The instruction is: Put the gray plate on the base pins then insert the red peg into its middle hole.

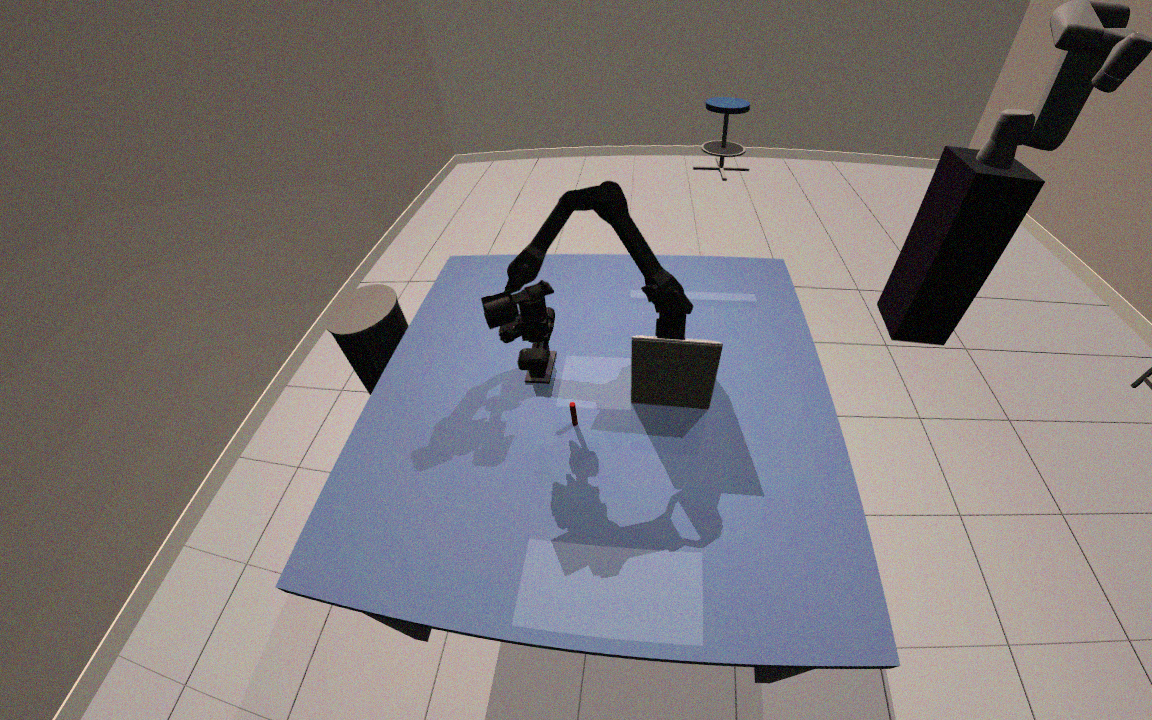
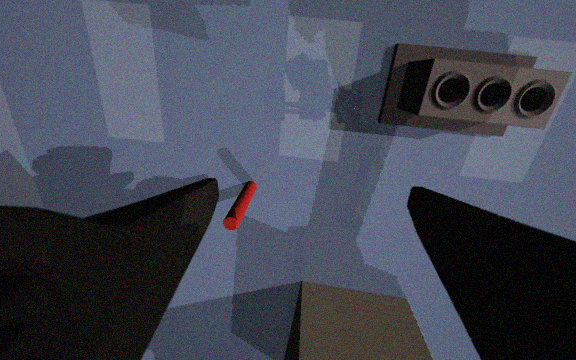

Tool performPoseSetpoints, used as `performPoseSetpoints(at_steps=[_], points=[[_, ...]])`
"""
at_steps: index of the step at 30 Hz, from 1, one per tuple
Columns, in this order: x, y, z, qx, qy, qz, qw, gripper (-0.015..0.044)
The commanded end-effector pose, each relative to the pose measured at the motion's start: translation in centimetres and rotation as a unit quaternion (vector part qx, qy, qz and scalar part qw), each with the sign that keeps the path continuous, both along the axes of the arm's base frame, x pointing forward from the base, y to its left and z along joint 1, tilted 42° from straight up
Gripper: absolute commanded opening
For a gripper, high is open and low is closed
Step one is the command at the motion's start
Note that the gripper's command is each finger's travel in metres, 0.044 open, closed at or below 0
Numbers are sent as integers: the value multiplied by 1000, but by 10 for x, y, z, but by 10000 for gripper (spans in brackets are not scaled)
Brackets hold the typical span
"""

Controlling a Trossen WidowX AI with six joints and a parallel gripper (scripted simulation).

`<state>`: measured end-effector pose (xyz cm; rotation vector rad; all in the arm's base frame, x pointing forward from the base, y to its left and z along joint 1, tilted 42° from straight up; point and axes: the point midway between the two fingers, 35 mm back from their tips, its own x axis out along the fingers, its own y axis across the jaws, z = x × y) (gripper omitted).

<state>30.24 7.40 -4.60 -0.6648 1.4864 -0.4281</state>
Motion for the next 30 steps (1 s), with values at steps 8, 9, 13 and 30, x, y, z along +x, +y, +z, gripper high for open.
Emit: performPoseSetpoints(at_steps=[8,9,13,30], points=[[-72,33,-45,16,-315,-386,867,440],[-75,34,-46,16,-330,-403,853,440],[-77,34,-47,17,-340,-413,845,440],[-80,15,-75,16,-340,-413,845,440]])
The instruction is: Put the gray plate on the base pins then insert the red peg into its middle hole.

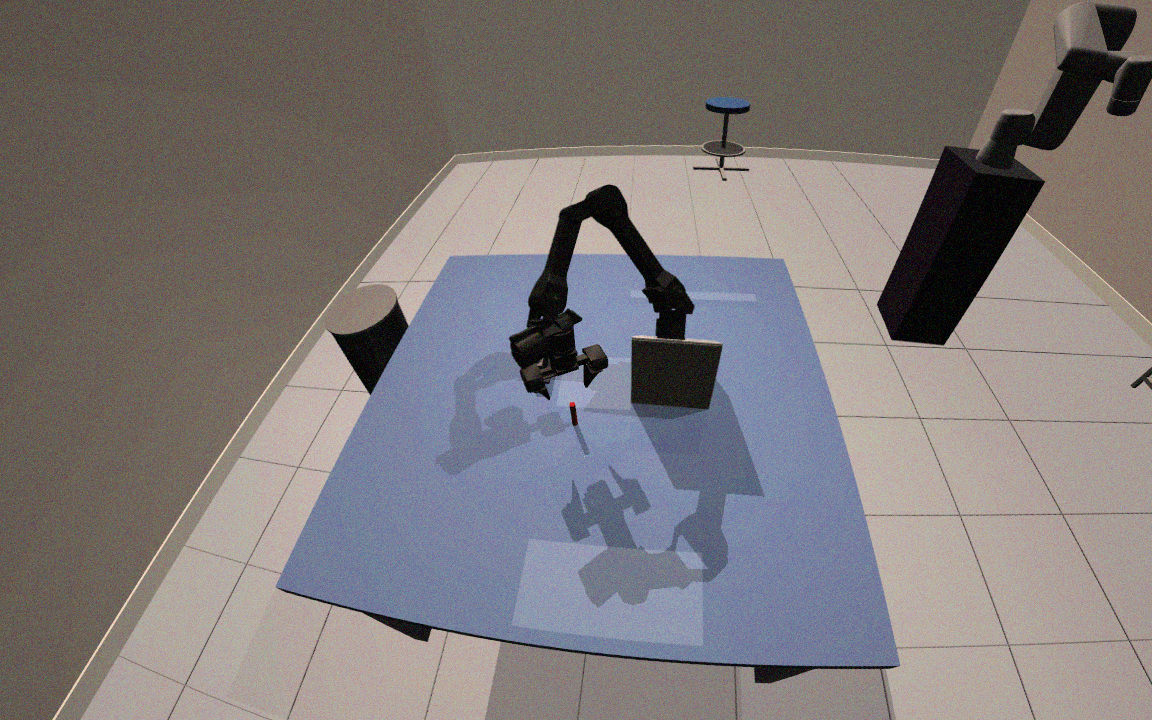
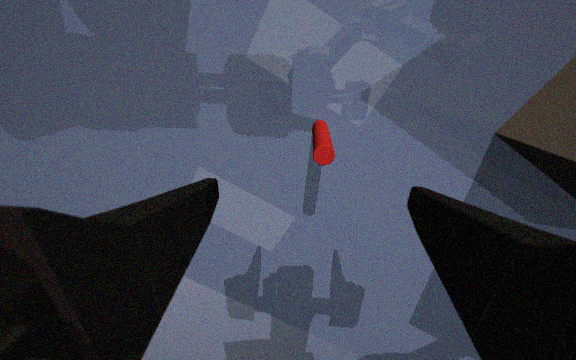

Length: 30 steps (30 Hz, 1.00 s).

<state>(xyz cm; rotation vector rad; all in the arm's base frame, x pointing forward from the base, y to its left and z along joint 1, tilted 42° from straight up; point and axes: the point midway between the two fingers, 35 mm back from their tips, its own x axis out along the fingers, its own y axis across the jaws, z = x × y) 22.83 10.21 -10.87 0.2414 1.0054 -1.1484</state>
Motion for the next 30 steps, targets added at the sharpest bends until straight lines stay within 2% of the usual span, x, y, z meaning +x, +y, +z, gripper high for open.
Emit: performPoseSetpoints(at_steps=[1,30], points=[[-6,-13,-12,-10,8,-1,1000,440],[-2,-48,-49,-10,8,-1,1000,440]])
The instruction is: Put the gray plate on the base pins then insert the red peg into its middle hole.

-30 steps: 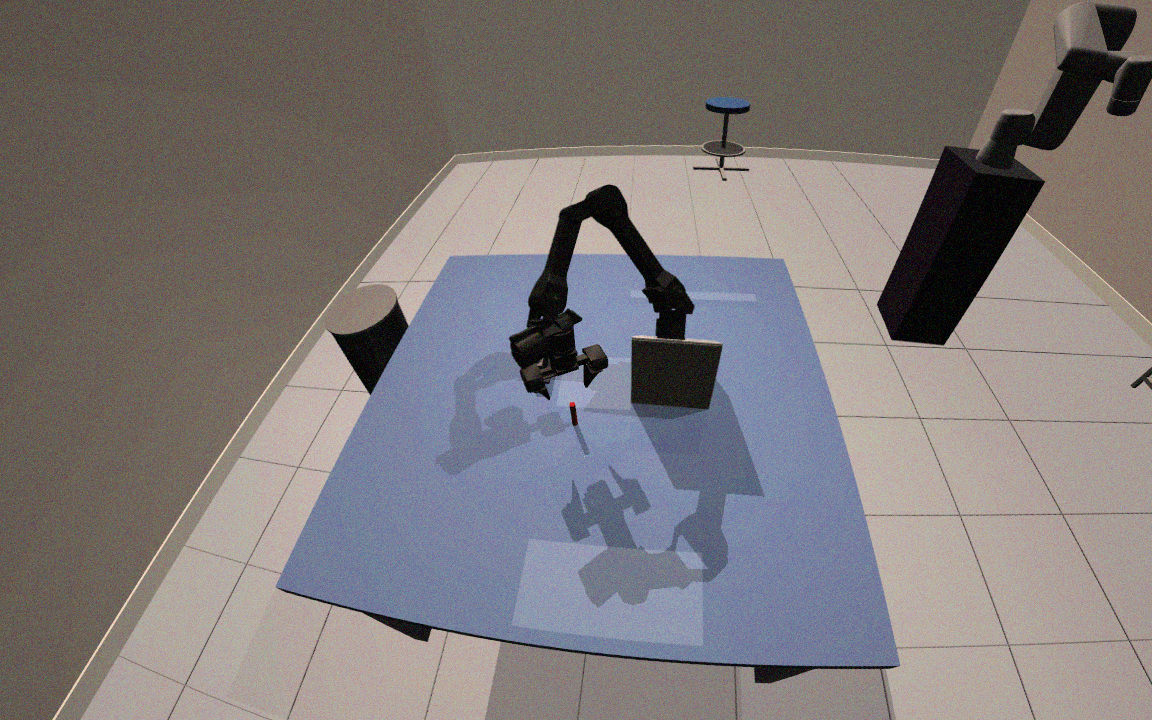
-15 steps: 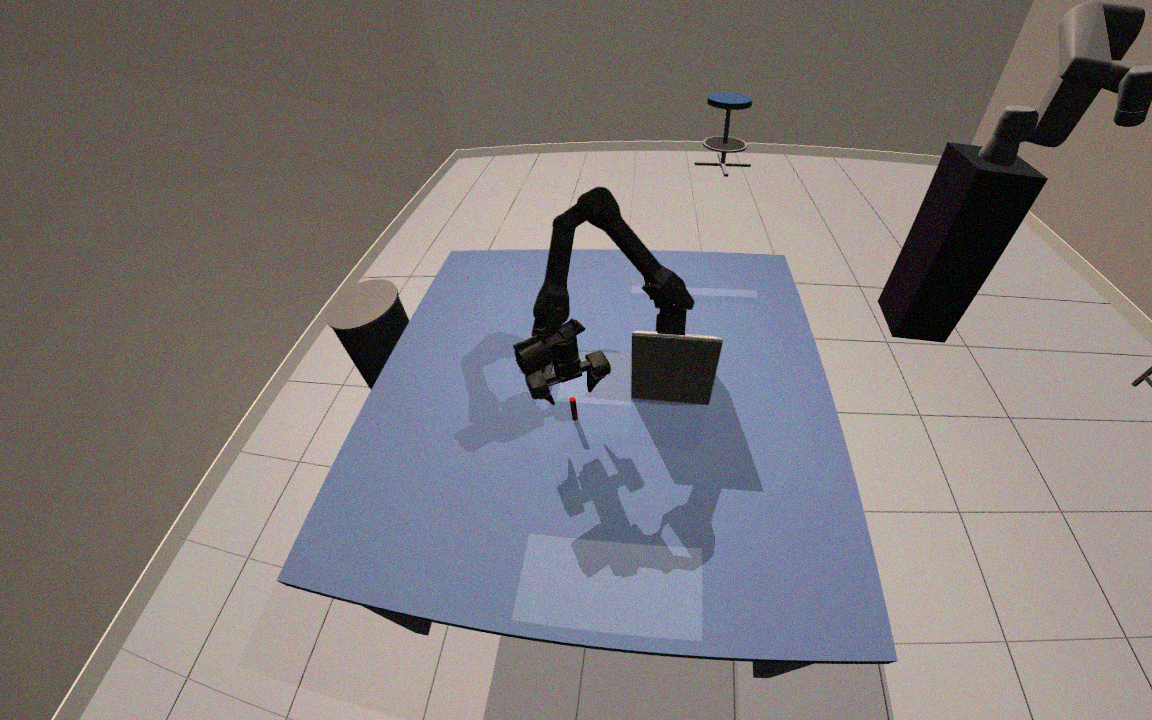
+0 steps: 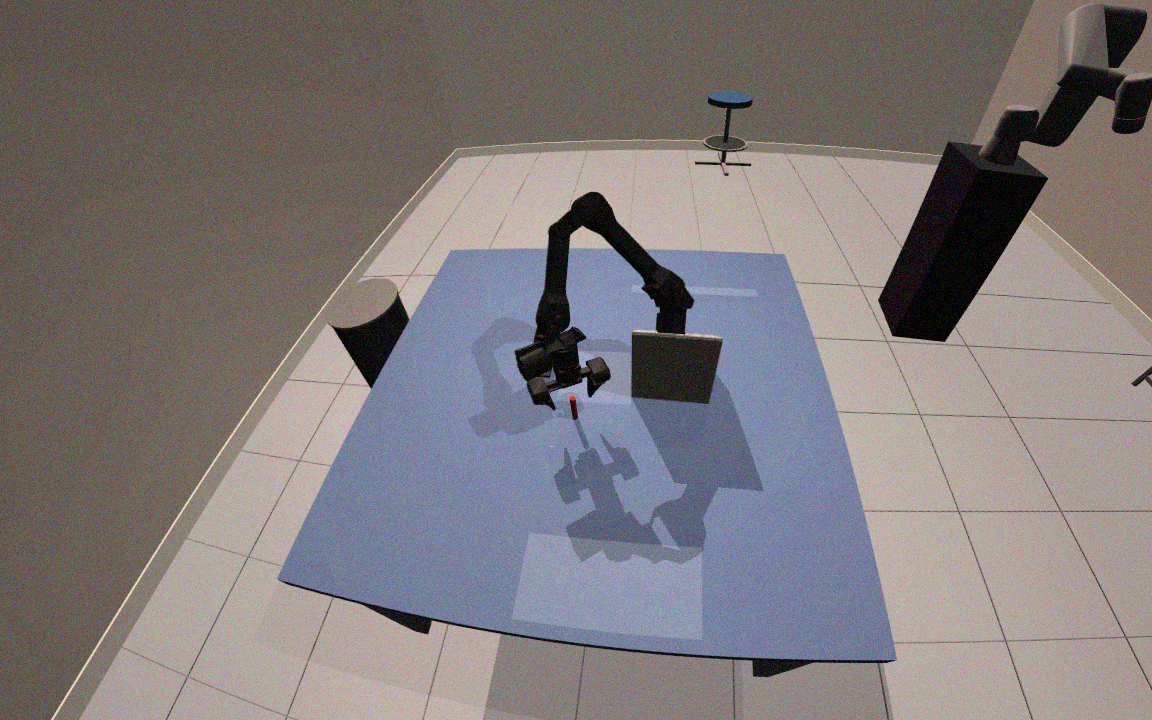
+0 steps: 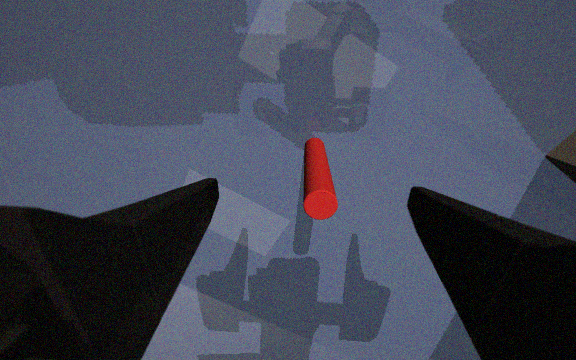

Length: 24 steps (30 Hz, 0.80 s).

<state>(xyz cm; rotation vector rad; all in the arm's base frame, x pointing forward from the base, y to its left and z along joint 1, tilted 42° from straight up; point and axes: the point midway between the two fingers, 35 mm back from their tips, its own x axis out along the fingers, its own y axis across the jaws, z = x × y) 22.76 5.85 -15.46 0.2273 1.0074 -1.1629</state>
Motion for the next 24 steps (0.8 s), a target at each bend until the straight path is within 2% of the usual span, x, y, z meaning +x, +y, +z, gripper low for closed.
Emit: performPoseSetpoints(at_steps=[1,14,24], points=[[-1,-6,-4,-4,2,2,1000,440],[-1,-19,-17,-5,2,2,1000,440],[-1,-19,-17,-5,2,2,1000,177]])
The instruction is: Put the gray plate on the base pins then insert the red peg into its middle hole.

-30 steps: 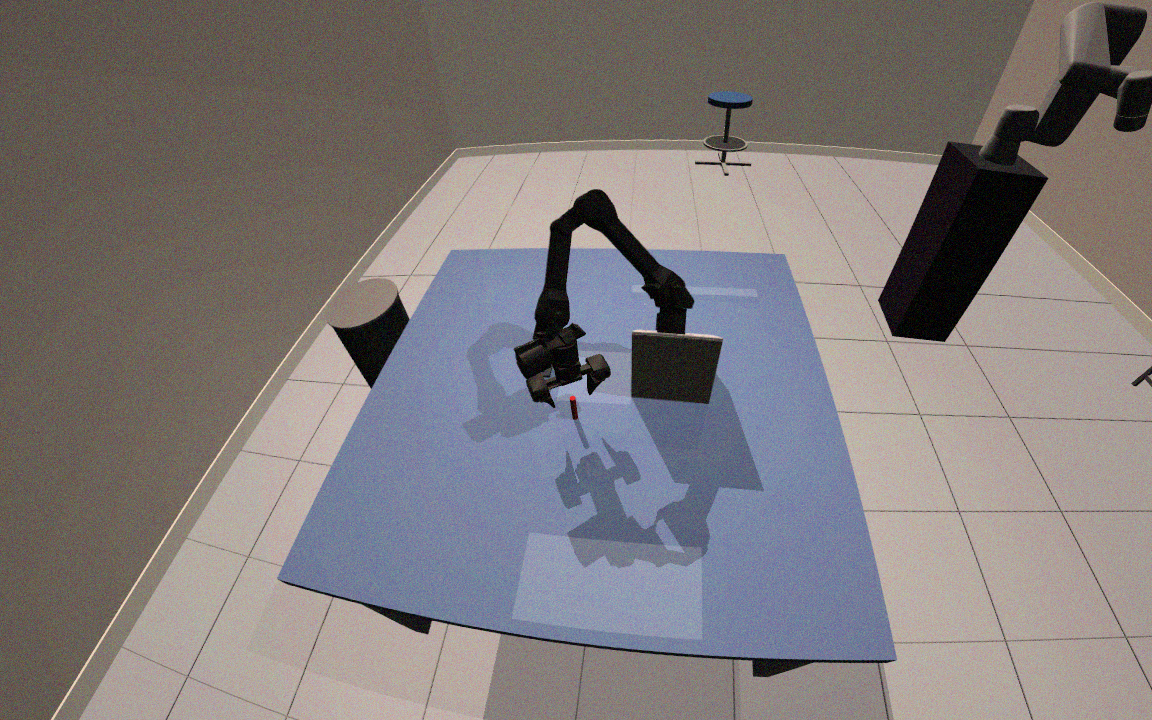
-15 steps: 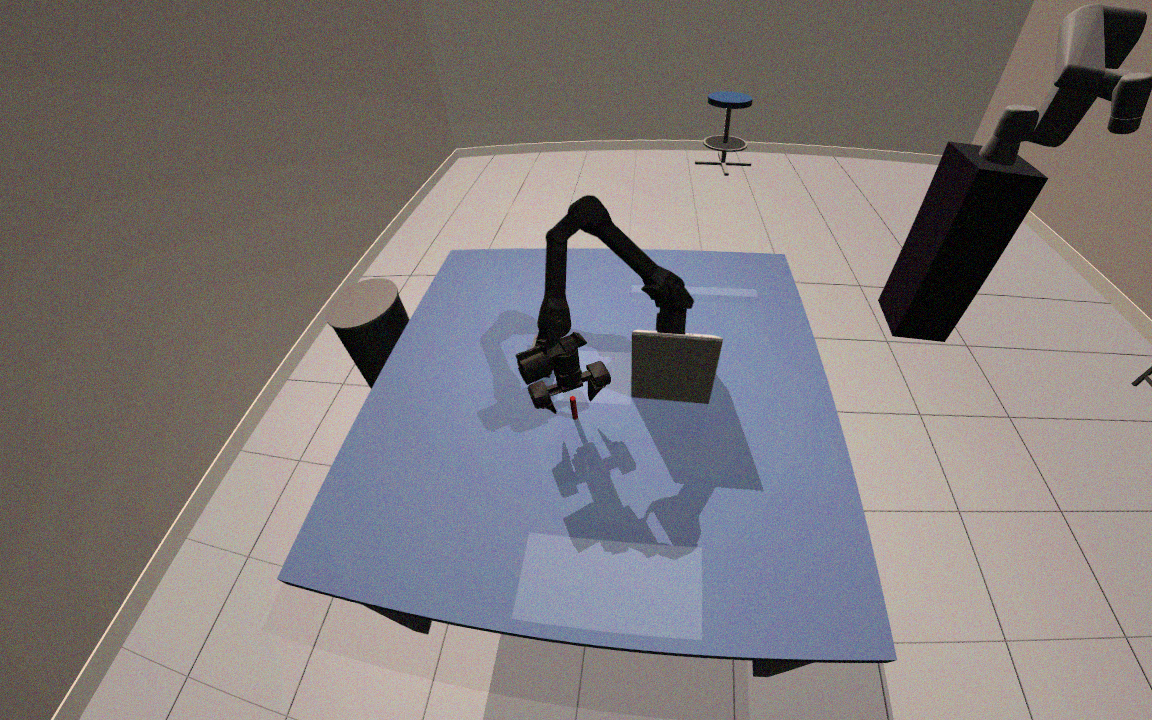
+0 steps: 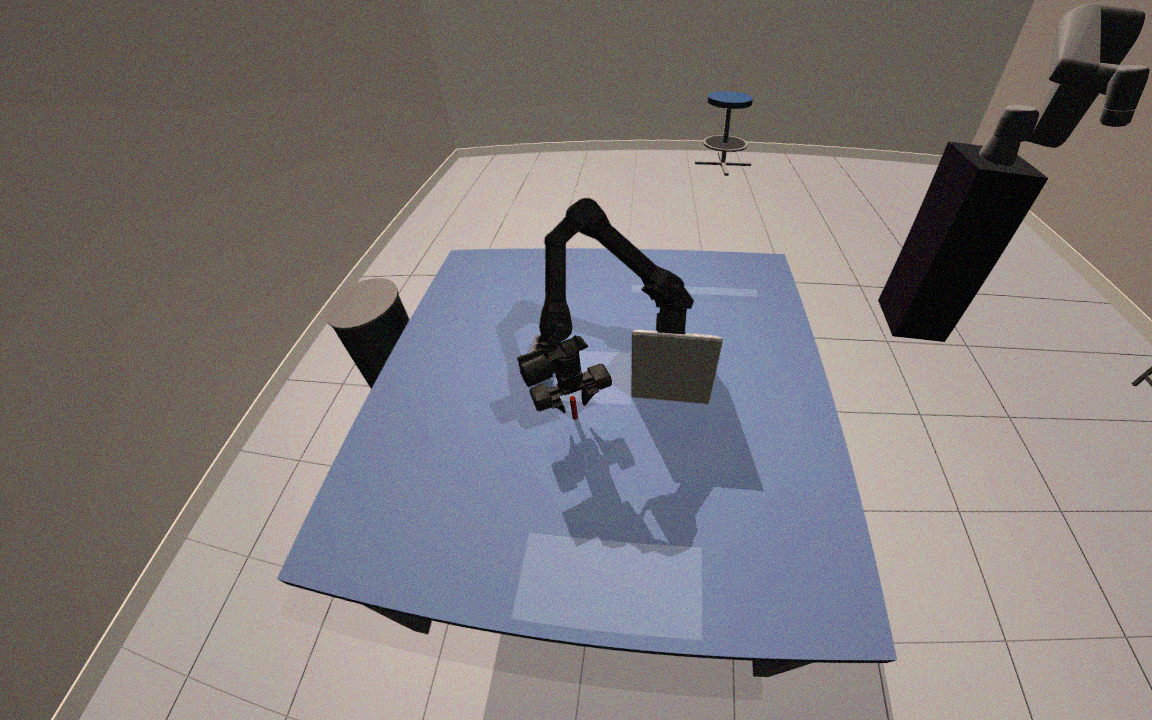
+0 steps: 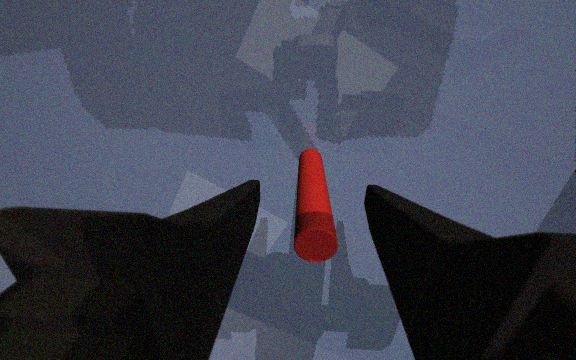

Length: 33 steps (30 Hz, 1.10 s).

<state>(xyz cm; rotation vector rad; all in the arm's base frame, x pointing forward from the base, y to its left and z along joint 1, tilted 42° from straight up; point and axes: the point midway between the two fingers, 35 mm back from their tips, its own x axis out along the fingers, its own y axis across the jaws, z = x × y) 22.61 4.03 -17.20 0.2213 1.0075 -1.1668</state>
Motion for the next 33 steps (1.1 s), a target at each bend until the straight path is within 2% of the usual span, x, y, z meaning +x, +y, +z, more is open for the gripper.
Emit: performPoseSetpoints(at_steps=[1,5,12,33], points=[[0,-1,0,-2,0,2,1000,151],[0,-1,0,-2,0,2,1000,46],[0,-1,0,-2,0,2,1000,0],[4,37,37,1,0,3,1000,0]])
